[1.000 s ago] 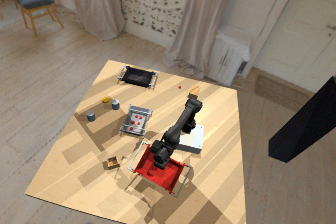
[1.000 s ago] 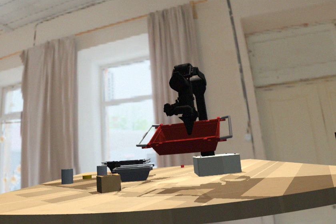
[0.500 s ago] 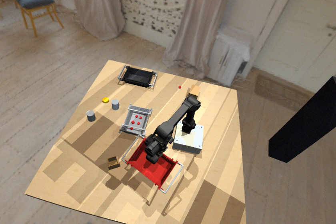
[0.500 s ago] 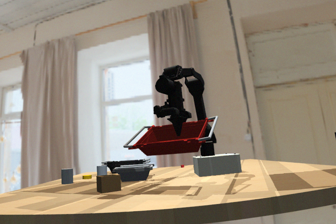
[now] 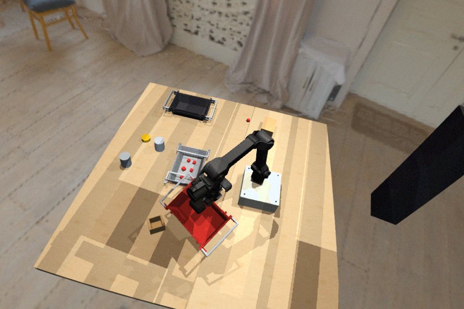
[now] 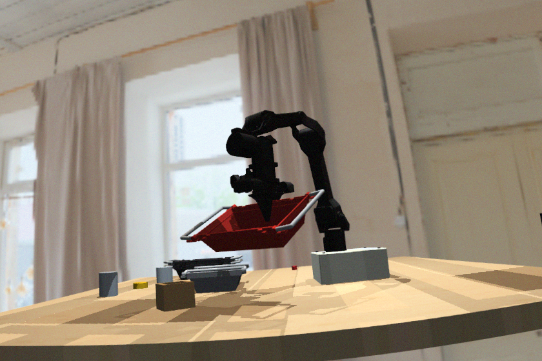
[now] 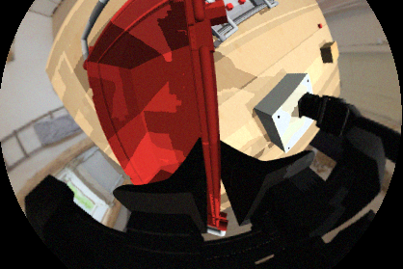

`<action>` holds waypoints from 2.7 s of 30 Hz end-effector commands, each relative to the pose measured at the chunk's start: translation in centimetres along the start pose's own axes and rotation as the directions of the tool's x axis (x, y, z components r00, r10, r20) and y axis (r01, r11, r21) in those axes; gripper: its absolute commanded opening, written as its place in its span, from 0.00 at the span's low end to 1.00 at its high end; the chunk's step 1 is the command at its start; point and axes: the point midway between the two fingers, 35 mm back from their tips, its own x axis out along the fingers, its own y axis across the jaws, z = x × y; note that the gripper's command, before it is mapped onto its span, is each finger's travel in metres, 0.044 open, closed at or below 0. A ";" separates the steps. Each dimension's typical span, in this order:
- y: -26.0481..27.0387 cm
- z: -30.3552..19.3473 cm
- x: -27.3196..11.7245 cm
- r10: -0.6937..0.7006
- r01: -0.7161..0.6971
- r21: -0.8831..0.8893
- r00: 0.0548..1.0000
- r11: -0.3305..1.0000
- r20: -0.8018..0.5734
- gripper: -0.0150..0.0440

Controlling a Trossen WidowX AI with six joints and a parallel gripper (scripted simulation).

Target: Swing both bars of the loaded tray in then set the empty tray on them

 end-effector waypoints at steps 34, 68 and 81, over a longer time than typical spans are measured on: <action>-4.0 14.3 -0.7 0.018 -0.023 0.454 1.000 0.891 0.016 0.25; -12.8 24.5 -0.7 0.009 -0.025 0.780 1.000 0.625 0.024 0.25; -13.9 25.3 -0.7 0.008 -0.025 0.807 1.000 0.591 0.025 0.25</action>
